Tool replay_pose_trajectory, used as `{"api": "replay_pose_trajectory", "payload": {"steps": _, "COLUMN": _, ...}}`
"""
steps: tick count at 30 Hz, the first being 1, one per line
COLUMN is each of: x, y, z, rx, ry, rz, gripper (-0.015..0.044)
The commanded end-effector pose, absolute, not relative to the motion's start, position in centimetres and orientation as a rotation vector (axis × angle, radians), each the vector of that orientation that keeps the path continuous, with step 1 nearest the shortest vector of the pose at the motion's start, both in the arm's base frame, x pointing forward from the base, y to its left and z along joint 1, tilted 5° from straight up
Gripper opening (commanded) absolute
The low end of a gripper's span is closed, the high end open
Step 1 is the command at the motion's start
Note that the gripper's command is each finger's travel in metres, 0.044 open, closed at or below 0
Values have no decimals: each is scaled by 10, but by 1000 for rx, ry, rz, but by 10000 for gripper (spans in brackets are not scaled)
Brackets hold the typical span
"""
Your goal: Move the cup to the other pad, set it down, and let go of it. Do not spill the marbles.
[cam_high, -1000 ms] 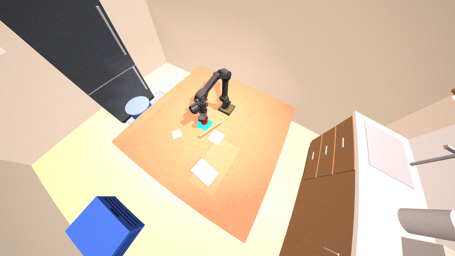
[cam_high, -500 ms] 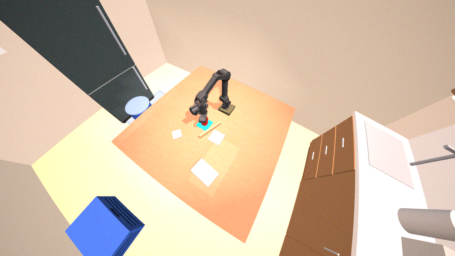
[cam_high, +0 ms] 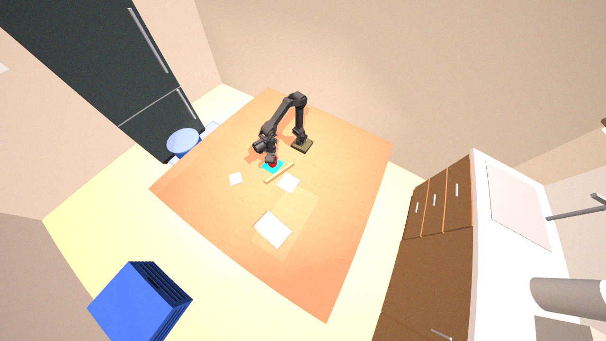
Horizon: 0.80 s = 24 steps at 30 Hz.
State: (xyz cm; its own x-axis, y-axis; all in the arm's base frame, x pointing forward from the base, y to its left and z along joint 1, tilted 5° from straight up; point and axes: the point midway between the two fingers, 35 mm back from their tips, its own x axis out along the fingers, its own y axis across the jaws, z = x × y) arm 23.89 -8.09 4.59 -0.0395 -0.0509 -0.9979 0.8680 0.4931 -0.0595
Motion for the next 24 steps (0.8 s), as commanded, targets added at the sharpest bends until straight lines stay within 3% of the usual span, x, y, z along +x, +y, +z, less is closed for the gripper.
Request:
{"api": "replay_pose_trajectory", "payload": {"steps": 1, "x": 239, "y": -81, "z": 46, "rx": 769, "ry": 1419, "rz": -873, "gripper": 79}}
{"api": "replay_pose_trajectory", "payload": {"steps": 3, "x": 239, "y": -81, "z": 46, "rx": 769, "ry": 1419, "rz": -873, "gripper": 128}}
{"api": "replay_pose_trajectory", "payload": {"steps": 24, "x": 241, "y": -80, "z": 63, "rx": 766, "ry": 1419, "rz": -873, "gripper": 128}}
